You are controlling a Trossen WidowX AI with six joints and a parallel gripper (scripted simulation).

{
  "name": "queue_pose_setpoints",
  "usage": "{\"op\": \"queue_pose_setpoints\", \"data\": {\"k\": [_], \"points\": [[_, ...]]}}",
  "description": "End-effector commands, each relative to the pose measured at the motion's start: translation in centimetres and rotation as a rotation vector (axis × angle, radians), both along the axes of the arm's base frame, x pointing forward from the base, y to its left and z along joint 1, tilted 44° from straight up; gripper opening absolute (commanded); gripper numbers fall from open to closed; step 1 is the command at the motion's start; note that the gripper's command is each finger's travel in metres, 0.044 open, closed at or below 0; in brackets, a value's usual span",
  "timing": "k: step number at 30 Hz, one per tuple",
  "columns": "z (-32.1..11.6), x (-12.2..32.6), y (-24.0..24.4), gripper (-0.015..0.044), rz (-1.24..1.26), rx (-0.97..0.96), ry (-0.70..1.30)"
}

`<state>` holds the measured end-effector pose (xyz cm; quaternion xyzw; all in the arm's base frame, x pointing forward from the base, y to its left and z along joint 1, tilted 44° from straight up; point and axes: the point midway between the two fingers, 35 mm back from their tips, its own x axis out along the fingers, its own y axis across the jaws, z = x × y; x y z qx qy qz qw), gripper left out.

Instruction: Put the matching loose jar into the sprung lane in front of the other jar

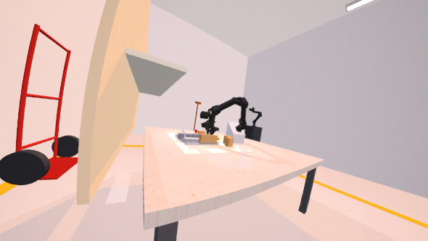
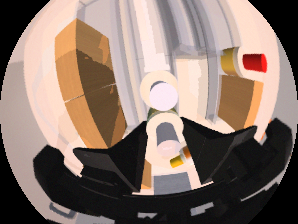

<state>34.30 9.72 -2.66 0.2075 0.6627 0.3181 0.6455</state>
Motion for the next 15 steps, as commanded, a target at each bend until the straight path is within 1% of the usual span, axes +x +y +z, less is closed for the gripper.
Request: {"op": "queue_pose_setpoints", "data": {"k": [1, 15], "points": [[-0.05, 0.18, 0.23, 0.0, -0.002, 0.007, -0.009], [-0.38, 0.06, 0.54, 0.0, -0.002, 0.007, -0.009]]}}
